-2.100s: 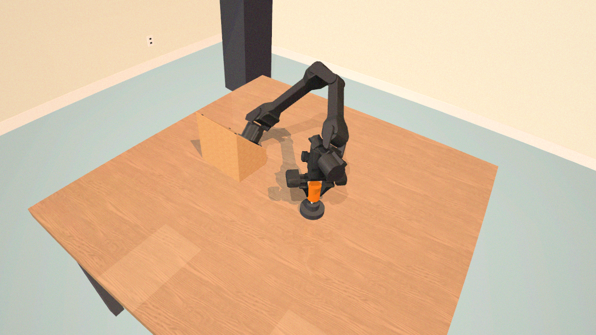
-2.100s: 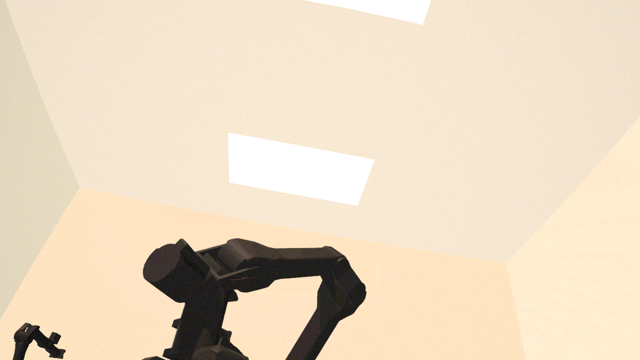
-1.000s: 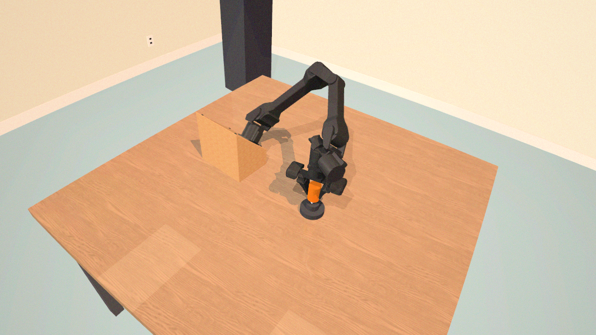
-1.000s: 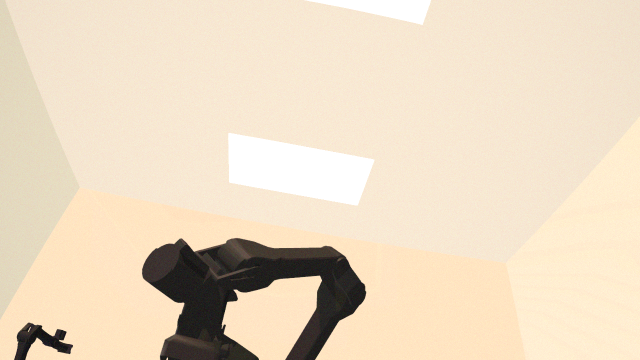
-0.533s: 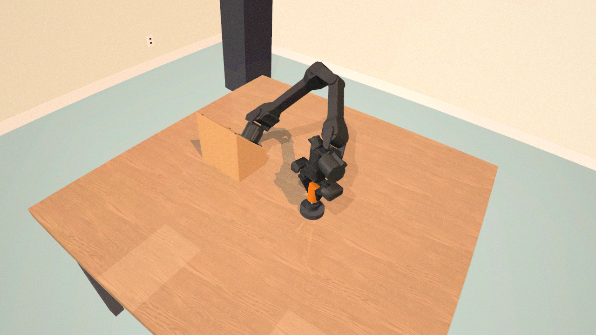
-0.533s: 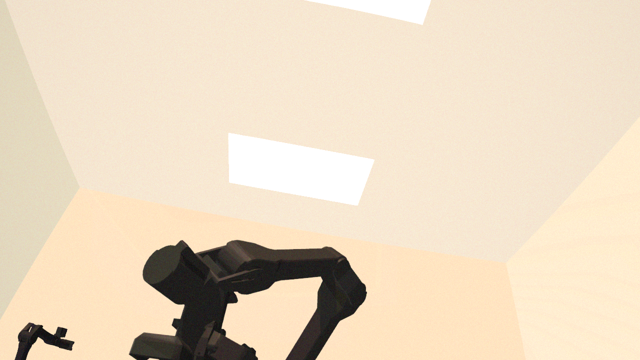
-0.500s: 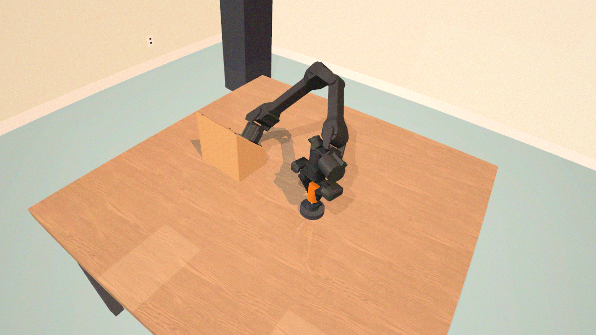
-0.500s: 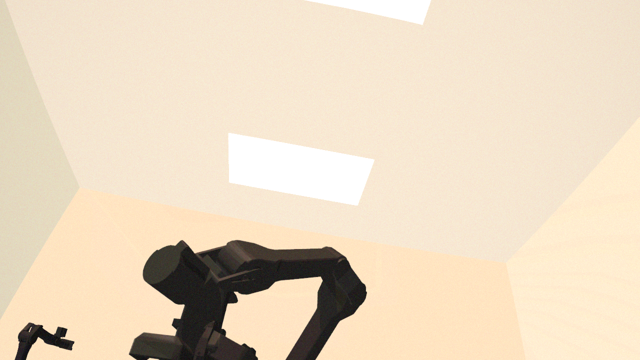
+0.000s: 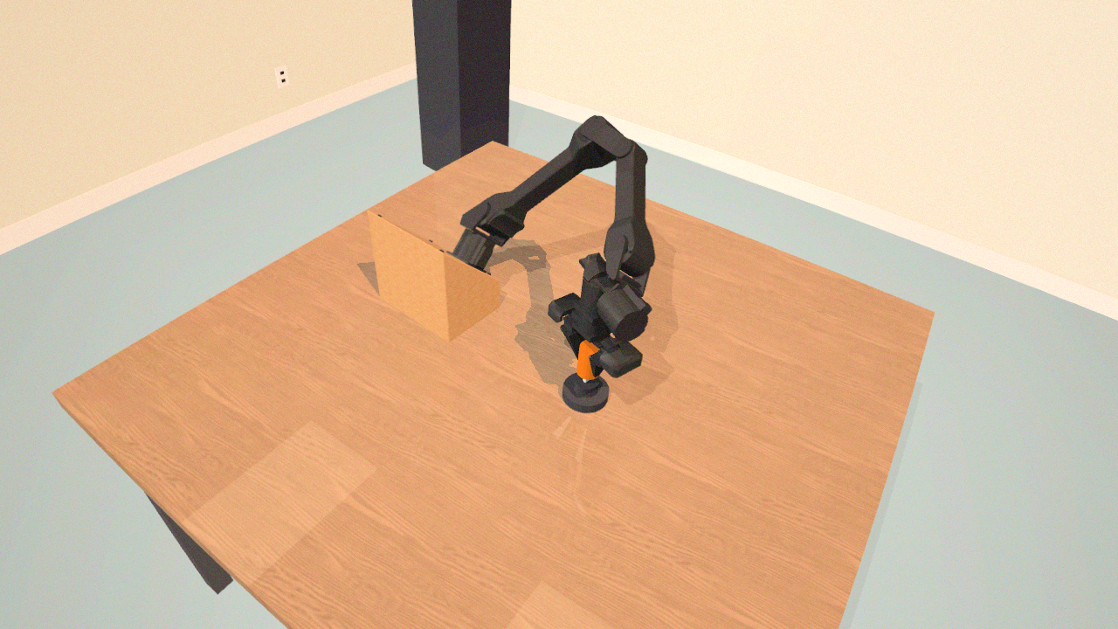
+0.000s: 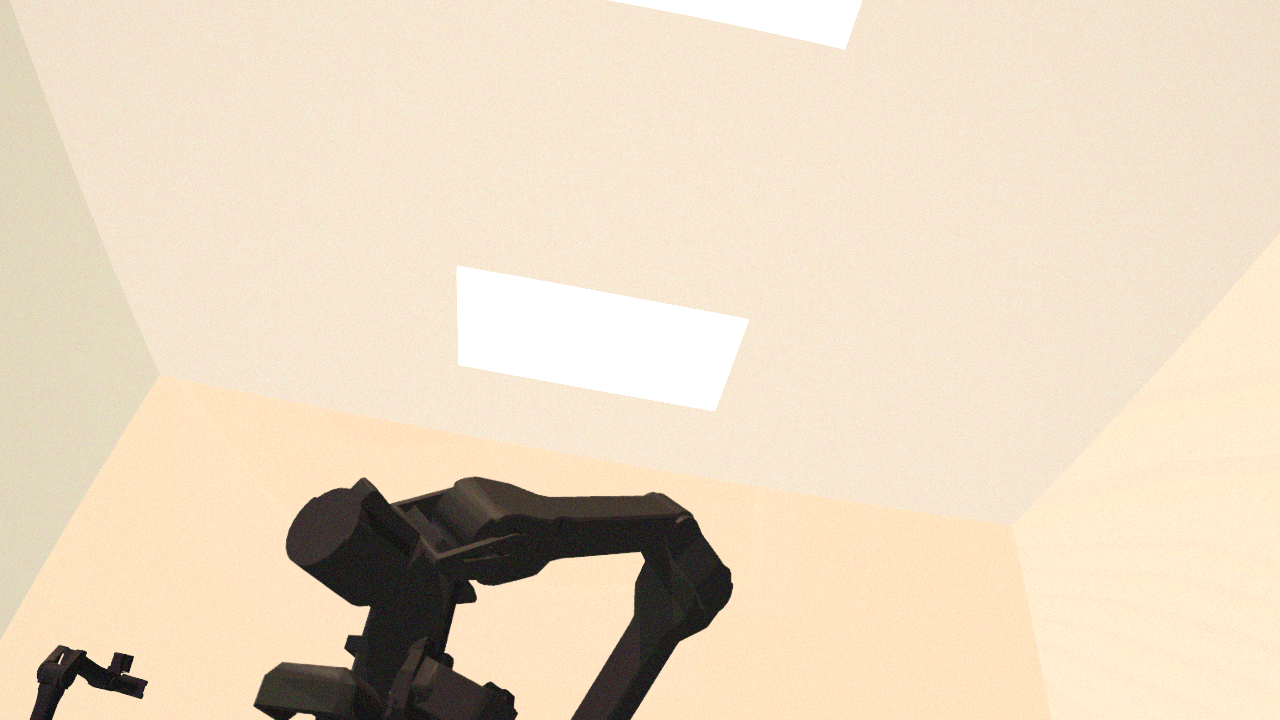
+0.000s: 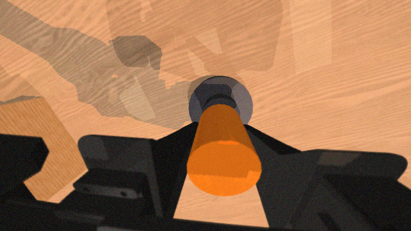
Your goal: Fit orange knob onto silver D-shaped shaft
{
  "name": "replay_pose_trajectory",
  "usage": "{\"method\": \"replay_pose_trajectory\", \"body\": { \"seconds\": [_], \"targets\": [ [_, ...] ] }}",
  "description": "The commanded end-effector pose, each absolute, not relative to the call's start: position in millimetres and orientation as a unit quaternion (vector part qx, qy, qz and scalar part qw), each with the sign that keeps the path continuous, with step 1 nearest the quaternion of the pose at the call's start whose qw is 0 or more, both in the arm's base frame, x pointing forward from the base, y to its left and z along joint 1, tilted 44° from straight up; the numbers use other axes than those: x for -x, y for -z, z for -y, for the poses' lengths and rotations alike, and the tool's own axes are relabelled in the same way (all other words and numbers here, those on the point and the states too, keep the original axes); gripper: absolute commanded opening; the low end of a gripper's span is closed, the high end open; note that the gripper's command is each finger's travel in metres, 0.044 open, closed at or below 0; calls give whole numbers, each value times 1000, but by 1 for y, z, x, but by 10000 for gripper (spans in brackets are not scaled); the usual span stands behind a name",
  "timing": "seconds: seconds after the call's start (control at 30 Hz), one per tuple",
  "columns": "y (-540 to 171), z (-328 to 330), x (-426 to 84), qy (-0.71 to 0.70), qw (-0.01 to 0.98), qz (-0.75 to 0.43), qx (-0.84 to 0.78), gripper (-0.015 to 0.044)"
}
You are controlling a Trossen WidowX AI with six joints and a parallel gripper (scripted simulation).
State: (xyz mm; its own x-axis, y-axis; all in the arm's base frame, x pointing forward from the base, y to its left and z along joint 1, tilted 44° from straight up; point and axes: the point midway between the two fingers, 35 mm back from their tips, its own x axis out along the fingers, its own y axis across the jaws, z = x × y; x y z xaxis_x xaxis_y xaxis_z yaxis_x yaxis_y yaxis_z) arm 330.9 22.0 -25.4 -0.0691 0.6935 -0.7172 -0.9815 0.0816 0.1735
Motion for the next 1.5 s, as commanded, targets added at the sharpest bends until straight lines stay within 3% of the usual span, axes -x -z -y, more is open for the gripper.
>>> {"method": "replay_pose_trajectory", "body": {
  "seconds": [0.0, 1.47],
  "targets": [
    [25, -19, -333, -622, 662, -381, 173, 0],
    [29, -23, -331, -622, 662, -381, 173, 0]
  ]
}}
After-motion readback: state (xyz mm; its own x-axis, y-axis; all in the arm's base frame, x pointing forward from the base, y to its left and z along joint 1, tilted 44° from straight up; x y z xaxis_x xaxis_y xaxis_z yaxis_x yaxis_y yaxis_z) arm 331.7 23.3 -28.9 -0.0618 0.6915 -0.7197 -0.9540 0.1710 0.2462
